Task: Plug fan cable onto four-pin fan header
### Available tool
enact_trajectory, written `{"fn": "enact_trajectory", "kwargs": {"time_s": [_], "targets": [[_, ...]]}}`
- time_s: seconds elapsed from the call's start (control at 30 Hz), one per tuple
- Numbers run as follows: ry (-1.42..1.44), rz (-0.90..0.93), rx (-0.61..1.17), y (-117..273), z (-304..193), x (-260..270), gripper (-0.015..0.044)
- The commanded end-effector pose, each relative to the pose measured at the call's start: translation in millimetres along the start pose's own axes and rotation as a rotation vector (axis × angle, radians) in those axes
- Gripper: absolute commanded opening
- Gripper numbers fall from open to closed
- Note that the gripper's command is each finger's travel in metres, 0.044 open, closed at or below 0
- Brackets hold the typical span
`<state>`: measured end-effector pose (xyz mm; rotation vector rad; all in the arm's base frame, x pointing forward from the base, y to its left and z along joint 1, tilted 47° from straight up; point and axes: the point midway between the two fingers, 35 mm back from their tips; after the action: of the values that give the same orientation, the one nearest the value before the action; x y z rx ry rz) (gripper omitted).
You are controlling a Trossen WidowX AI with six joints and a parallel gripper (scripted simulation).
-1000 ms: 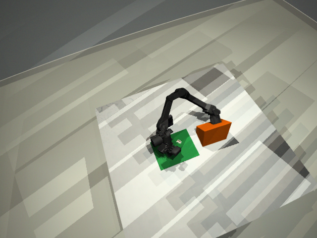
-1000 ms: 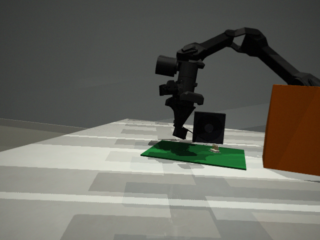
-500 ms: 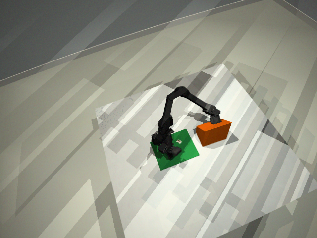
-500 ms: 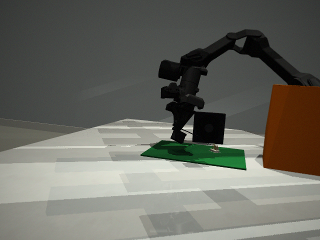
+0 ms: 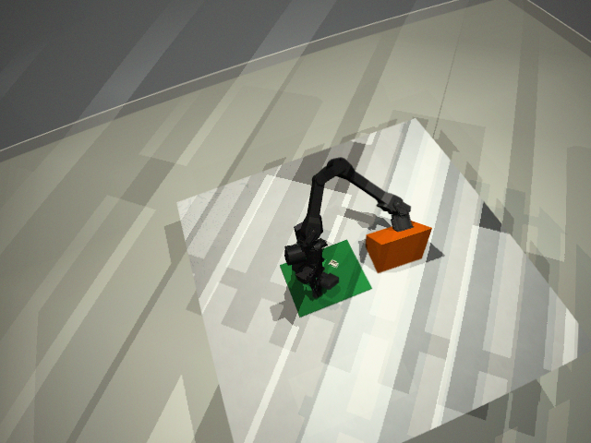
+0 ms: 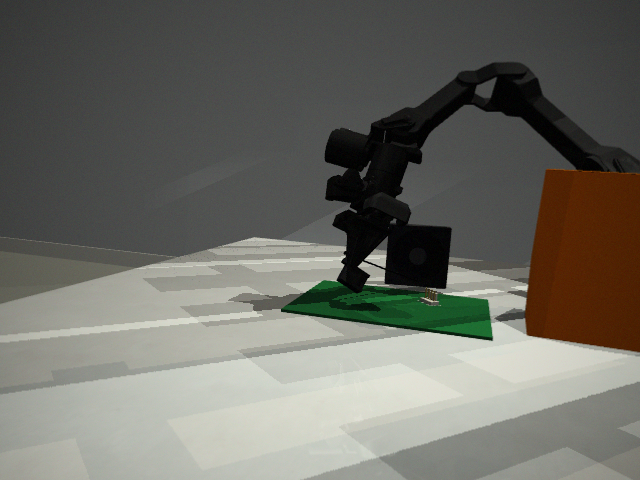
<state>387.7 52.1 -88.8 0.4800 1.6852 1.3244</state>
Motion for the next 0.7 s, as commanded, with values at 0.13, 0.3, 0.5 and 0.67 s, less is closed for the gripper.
{"fn": "enact_trajectory", "kwargs": {"time_s": [0.13,0.3,0.5,0.67], "targets": [[0.013,0.028,-0.086,3.5,6.3,2.6,0.0000],[0.016,0.040,-0.126,2.4,6.0,2.2,0.0000],[0.022,0.050,-0.174,1.7,5.5,1.5,0.0000],[0.027,0.057,-0.216,1.6,4.9,0.7,0.0000]]}}
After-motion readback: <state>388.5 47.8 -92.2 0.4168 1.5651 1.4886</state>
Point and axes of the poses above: the point midway between the two fingers, 35 mm back from their tips, its own y axis back along the fingers, its own x axis across the jaws, z = x × y, and after that the axes turned 7 degrees about -y, right-handed
